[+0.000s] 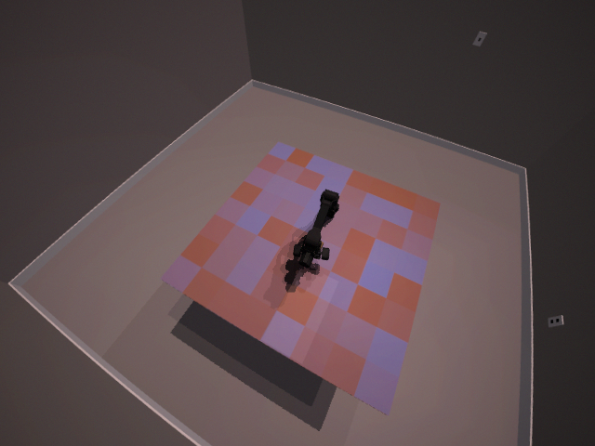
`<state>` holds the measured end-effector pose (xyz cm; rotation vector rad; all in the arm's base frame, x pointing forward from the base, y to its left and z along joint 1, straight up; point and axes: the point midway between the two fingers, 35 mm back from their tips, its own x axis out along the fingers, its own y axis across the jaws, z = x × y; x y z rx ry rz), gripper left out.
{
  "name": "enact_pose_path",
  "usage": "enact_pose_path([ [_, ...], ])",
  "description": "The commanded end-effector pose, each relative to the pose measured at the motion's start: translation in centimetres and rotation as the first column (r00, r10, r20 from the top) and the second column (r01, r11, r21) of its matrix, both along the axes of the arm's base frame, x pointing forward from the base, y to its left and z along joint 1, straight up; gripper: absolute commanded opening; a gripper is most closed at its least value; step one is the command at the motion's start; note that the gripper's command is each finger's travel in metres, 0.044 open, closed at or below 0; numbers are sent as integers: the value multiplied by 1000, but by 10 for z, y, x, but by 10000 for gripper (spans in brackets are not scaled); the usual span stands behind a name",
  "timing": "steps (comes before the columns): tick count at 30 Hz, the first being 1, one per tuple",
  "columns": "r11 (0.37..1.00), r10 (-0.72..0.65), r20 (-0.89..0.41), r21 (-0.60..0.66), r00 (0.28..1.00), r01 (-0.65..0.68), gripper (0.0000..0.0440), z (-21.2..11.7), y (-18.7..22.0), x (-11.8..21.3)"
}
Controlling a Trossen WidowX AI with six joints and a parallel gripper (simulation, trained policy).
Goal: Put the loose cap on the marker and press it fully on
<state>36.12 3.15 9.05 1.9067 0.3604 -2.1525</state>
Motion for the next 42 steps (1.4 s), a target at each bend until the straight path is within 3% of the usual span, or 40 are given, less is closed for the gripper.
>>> enact_pose_path([
  [1, 1000, 14, 35, -2, 999, -13, 69, 18, -1, 1],
  [19, 1000, 21, 11, 20, 1000, -21, 48, 67, -9, -38],
  [42, 999, 25, -40, 35, 999, -24, 0, 77, -13, -86],
])
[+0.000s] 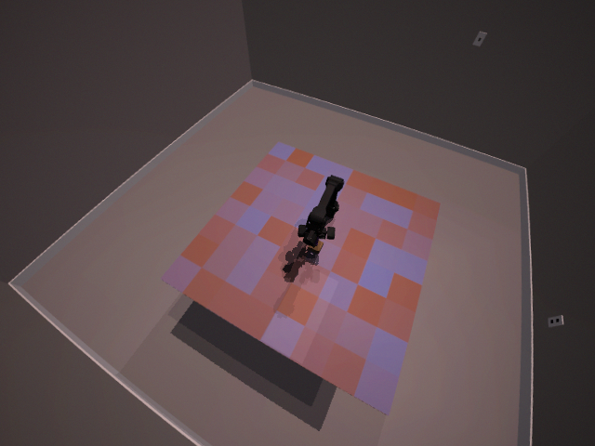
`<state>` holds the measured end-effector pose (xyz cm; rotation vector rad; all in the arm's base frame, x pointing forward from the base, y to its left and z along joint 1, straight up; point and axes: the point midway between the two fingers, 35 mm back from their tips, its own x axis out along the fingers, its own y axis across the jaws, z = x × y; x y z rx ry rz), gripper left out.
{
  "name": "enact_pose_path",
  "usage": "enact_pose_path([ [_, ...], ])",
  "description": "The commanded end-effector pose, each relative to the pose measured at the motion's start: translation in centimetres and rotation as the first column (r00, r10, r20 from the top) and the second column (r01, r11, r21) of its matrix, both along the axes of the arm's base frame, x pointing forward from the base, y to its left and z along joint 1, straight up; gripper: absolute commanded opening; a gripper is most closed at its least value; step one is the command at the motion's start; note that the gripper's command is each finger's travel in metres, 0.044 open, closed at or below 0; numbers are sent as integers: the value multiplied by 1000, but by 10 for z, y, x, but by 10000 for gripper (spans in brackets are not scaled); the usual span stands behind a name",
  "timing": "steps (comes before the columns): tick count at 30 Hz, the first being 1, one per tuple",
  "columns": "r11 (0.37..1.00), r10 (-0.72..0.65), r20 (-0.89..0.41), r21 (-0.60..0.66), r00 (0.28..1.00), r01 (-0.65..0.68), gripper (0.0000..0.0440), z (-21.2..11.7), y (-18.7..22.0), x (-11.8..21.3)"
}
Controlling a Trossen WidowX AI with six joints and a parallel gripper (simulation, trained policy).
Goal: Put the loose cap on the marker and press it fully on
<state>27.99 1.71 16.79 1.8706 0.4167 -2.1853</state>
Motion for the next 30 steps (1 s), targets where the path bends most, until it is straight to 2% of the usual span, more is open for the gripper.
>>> enact_pose_path([
  [1, 1000, 5, -2, 7, 1000, -5, 0, -1, 2, -5],
  [14, 1000, 6, -6, 6, 1000, -6, 0, -11, 2, -14],
  [30, 999, 29, -40, 19, 999, -28, 0, -43, 2, -21],
])
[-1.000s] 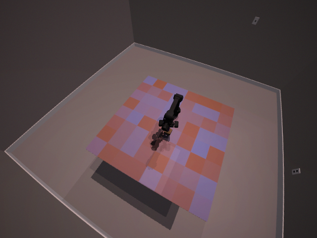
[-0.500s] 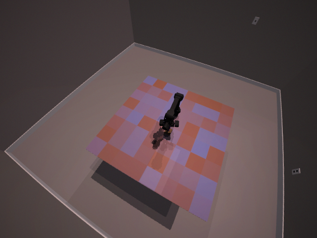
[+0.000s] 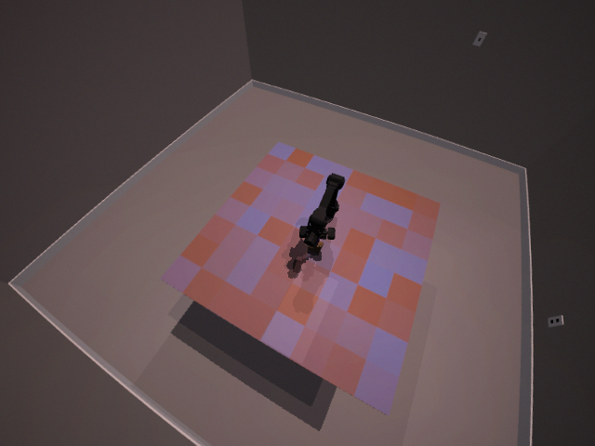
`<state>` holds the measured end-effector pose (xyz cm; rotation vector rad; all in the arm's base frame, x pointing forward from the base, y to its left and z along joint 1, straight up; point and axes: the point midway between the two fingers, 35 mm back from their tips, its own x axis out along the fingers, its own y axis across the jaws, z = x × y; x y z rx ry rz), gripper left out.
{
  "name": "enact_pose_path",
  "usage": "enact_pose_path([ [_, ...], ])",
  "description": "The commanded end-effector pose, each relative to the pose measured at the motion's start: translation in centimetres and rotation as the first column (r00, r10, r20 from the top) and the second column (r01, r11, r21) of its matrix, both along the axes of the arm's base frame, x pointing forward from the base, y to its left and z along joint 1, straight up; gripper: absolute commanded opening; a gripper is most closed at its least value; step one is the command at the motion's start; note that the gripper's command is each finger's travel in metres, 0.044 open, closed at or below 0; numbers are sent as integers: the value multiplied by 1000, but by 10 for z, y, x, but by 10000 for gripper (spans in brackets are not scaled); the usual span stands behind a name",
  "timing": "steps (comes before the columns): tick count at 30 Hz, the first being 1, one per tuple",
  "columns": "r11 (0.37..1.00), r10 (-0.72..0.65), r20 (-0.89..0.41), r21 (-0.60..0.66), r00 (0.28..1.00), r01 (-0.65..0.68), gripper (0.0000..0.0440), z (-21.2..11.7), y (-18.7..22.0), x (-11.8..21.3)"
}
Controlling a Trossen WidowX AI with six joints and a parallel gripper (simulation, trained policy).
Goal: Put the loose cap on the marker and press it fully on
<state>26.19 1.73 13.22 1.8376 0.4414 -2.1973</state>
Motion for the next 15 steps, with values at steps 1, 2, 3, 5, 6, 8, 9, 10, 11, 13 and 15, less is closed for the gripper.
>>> enact_pose_path([
  [1, 1000, 12, -20, 17, 1000, -12, 0, -10, 2, -4],
  [2, 1000, 15, -22, 19, 1000, -15, 0, -13, 2, -4],
  [3, 1000, 19, -24, 21, 1000, -18, 0, -16, 2, -4],
  [5, 999, 25, -26, 25, 999, -25, 0, -21, 2, -5],
  [6, 999, 29, -27, 27, 999, -28, 0, -23, 2, -5],
  [8, 999, 35, -28, 30, 999, -35, 0, -28, 2, -6],
  [9, 999, 39, -28, 32, 999, -38, 0, -30, 2, -6],
  [10, 999, 43, -27, 33, 999, -42, 0, -32, 2, -6],
  [11, 998, 47, -25, 34, 999, -46, 0, -34, 2, -6],
  [13, 998, 55, -23, 35, 998, -54, 1, -37, 2, -6],
  [15, 997, 63, -21, 36, 998, -62, 2, -40, 2, -6],
])
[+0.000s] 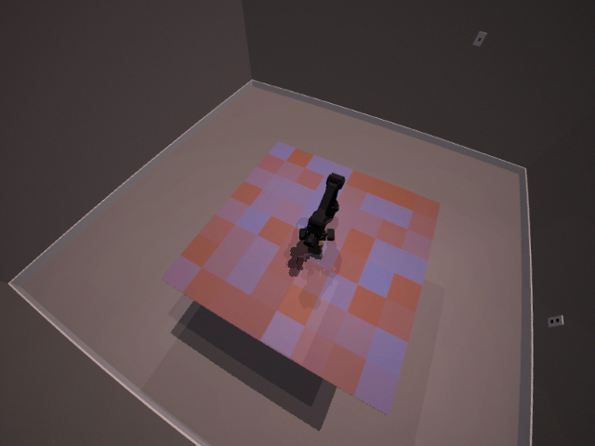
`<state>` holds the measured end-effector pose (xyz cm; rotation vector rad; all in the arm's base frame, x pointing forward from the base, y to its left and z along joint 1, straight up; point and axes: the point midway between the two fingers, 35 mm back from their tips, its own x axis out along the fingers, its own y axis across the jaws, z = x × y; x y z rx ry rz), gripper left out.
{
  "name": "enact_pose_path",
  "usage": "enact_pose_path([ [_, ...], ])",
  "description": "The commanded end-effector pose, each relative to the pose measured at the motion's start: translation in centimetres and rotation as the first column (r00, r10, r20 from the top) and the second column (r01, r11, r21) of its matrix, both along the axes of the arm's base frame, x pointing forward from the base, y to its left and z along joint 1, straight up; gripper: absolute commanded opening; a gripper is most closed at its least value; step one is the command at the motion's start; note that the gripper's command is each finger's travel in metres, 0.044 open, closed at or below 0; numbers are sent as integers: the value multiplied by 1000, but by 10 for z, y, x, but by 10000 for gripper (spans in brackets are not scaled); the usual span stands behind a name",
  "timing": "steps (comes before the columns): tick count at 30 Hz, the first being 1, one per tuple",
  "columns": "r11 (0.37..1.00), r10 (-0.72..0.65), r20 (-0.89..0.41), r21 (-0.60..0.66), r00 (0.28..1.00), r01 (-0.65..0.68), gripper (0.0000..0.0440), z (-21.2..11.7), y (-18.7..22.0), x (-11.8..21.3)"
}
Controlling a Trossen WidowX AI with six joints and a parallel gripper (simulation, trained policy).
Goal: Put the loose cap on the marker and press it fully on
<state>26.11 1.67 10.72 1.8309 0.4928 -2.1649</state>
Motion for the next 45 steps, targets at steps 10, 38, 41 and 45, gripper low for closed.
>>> enact_pose_path([
  [10, 999, 39, -27, 18, 999, -39, 33, -22, 3, -5],
  [38, 995, 102, 0, -3, 995, -102, 73, -33, -5, -3],
  [41, 995, 105, 1, -4, 995, -105, 78, -33, -5, -3],
  [45, 994, 108, 2, -5, 994, -108, 84, -33, -6, -3],
])
